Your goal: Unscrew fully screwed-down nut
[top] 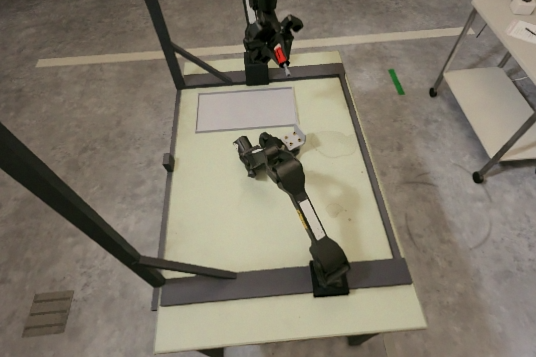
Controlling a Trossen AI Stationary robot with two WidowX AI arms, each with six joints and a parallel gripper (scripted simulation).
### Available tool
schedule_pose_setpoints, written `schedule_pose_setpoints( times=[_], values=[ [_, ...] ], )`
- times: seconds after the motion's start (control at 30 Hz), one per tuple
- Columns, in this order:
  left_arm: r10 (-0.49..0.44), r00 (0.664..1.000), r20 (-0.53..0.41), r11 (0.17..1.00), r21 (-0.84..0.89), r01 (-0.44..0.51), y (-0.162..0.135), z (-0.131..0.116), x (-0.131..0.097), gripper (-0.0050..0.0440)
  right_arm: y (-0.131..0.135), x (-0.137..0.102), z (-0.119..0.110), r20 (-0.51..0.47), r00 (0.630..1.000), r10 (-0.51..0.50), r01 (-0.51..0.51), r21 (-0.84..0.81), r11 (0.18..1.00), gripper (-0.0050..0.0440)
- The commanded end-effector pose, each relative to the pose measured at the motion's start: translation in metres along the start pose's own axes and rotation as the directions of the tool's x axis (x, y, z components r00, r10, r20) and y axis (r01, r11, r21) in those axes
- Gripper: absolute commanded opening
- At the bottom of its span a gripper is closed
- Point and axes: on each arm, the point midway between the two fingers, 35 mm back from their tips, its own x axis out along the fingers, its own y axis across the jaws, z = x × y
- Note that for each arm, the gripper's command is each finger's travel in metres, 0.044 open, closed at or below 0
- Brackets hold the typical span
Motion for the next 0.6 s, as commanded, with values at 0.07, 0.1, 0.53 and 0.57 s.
schedule_pose_setpoints(
  times=[0.07,0.1,0.53,0.57],
  values=[
    [0.069,0.996,0.049,0.998,-0.003,-0.069,0.013,0.008,-0.014,0.0130,0.005,-0.002,0.023,0.005,1.000,0.007,-0.007,0.051,0.999,0.0245],
    [0.069,0.996,0.049,0.998,-0.003,-0.069,0.013,0.008,-0.014,0.0130,0.005,-0.002,0.023,0.005,1.000,0.007,-0.007,0.051,0.999,0.0245],
    [0.244,0.952,0.185,0.969,-0.024,-0.244,0.021,0.015,-0.055,0.0130,0.005,-0.002,0.023,0.005,1.000,0.007,-0.007,0.051,0.999,0.0245],
    [0.244,0.952,0.185,0.969,-0.024,-0.244,0.021,0.015,-0.055,0.0130,0.005,-0.002,0.023,0.005,1.000,0.007,-0.007,0.051,0.999,0.0245]
  ],
)
